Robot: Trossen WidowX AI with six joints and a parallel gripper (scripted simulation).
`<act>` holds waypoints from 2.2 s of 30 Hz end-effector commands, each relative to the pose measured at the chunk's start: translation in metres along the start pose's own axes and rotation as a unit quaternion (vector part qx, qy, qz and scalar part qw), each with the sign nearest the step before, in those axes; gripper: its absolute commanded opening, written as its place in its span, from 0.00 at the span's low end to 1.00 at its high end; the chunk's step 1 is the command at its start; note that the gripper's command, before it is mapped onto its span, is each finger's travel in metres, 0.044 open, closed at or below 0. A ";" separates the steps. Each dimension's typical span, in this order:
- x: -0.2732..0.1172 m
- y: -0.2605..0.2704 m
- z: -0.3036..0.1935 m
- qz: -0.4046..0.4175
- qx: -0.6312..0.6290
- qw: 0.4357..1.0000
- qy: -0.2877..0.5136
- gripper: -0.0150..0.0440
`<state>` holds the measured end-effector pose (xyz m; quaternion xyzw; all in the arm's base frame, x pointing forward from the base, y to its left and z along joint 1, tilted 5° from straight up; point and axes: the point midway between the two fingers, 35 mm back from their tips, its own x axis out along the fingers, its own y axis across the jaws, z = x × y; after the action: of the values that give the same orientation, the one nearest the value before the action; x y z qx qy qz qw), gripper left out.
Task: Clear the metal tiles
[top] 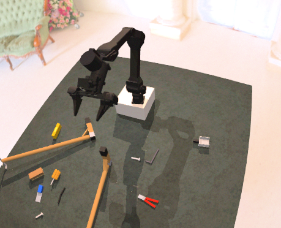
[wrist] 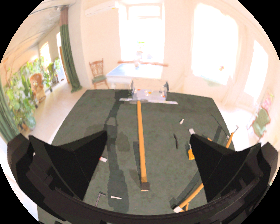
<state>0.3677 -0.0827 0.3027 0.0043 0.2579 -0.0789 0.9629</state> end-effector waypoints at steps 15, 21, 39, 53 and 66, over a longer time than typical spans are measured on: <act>0.052 0.002 0.002 0.004 -0.008 0.998 0.068 1.00; 0.069 0.003 0.000 0.006 -0.009 0.996 0.090 1.00; 0.121 0.008 -0.012 0.012 -0.016 0.988 0.156 1.00; 0.162 0.012 -0.030 0.016 -0.022 0.978 0.206 1.00; 0.199 0.018 -0.052 0.020 -0.029 0.967 0.252 1.00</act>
<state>0.5080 -0.0926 0.1691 0.0065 0.4827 -0.0496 0.8744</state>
